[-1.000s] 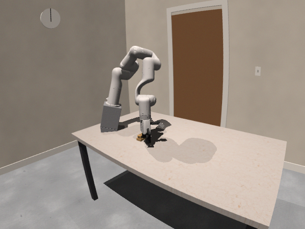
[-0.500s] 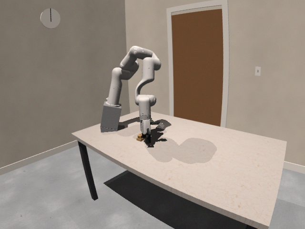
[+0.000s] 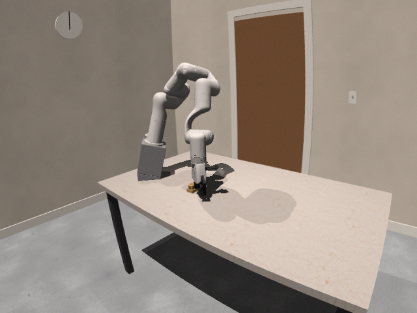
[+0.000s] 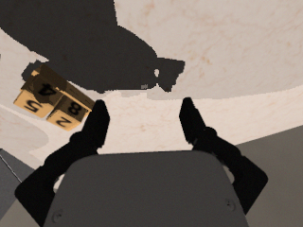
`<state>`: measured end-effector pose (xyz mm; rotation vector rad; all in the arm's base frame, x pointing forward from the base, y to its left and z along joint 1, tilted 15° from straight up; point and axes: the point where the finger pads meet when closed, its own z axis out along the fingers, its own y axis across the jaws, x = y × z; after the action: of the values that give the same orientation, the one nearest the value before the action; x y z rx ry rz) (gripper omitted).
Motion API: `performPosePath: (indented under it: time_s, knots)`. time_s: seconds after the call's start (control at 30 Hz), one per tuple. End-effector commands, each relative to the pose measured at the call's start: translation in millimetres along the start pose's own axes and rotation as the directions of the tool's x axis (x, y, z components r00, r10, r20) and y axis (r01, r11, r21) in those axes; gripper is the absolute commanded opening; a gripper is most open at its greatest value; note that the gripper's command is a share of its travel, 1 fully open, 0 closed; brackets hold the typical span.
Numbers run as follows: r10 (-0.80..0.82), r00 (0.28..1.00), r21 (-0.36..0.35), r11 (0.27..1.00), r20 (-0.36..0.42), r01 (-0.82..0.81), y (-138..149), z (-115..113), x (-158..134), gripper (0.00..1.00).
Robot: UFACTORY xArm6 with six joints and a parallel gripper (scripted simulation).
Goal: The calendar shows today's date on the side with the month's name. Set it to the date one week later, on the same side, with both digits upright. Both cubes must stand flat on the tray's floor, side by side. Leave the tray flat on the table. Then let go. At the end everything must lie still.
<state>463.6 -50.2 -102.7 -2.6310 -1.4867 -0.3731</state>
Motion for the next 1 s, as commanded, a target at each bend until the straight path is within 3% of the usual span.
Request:
performPosePath:
  time_s: [0.0,0.7,0.97]
  knots:
    - [0.000,1.000,-0.003,1.000,-0.001,0.000,1.4,-1.0,0.6,1.00]
    - [0.000,1.000,-0.003,1.000,-0.001,0.000,1.4,-1.4,0.6,1.00]
    - [0.000,1.000,-0.003,1.000,-0.001,0.000,1.3,-16.6,0.6,1.00]
